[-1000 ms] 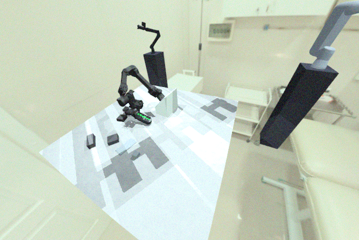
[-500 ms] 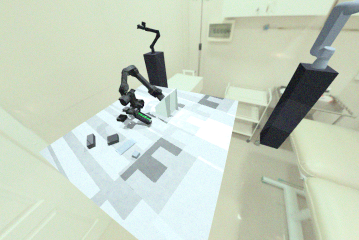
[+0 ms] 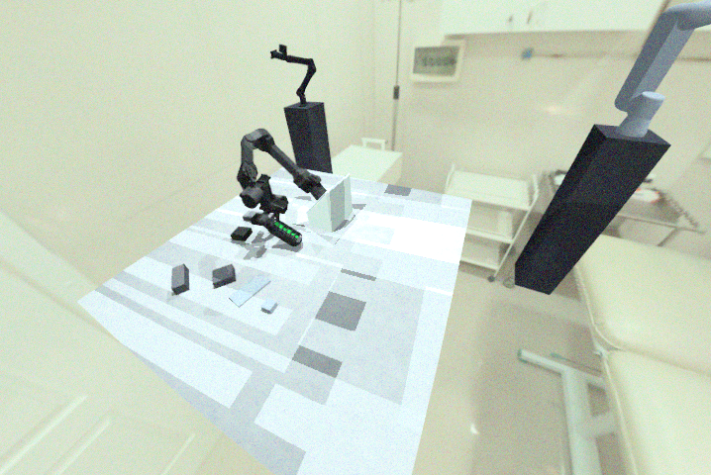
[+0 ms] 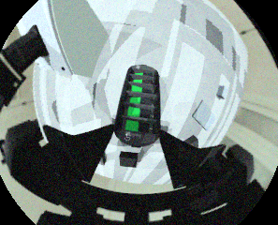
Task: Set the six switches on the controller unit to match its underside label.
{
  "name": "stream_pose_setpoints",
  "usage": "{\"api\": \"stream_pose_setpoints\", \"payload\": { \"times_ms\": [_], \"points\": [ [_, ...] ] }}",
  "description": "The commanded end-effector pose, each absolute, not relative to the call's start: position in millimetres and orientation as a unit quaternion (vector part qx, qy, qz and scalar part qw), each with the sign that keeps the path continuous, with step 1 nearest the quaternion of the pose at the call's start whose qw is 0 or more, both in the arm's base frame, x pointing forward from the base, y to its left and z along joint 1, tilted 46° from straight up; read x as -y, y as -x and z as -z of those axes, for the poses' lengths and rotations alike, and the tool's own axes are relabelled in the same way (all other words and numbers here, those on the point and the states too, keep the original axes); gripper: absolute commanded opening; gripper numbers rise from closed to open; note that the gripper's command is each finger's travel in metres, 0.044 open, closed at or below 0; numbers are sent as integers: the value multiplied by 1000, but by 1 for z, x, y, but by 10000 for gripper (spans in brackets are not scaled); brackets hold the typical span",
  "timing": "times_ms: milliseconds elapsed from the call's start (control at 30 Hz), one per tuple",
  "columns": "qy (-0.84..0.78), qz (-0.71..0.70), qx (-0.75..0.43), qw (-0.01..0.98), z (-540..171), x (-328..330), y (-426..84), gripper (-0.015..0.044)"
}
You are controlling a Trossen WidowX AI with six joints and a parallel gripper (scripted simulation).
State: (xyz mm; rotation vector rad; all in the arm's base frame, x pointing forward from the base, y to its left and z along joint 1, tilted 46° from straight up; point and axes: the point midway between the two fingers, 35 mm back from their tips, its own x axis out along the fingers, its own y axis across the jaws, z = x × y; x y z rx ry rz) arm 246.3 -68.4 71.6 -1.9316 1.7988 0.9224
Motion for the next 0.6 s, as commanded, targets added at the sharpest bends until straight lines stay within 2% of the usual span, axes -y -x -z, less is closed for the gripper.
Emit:
{"api": "stream_pose_setpoints", "payload": {
  "times_ms": [0,567],
  "points": [
    [681,-324,-634,171,-69,63,-246,336],
    [687,-313,-636,160,-64,50,-243,336]
  ]
}}
